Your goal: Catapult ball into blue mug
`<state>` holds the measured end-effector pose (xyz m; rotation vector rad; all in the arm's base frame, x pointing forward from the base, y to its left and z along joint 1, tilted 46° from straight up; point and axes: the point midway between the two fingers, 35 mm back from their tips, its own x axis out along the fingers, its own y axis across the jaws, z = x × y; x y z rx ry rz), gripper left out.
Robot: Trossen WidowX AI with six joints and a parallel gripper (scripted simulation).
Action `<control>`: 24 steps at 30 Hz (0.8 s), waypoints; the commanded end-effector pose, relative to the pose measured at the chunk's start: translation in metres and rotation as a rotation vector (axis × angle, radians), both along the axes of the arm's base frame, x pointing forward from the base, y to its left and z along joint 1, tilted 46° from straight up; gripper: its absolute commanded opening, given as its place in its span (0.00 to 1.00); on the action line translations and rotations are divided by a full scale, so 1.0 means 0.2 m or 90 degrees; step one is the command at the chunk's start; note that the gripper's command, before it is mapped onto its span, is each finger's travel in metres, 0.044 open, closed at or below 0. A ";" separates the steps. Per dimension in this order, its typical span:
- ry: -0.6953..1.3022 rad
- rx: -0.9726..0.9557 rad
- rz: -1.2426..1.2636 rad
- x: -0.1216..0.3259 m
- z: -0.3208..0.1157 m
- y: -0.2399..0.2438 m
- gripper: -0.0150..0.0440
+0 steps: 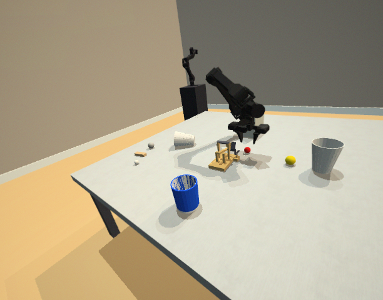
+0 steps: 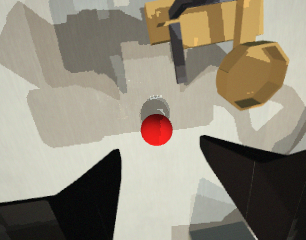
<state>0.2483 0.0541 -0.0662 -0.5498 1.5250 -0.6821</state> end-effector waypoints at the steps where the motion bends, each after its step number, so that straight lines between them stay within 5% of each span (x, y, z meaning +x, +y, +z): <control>1: 0.002 -0.003 0.001 -0.01 -0.03 -0.04 0.76; 24: 0.002 -0.004 0.001 -0.03 -0.15 -0.16 0.76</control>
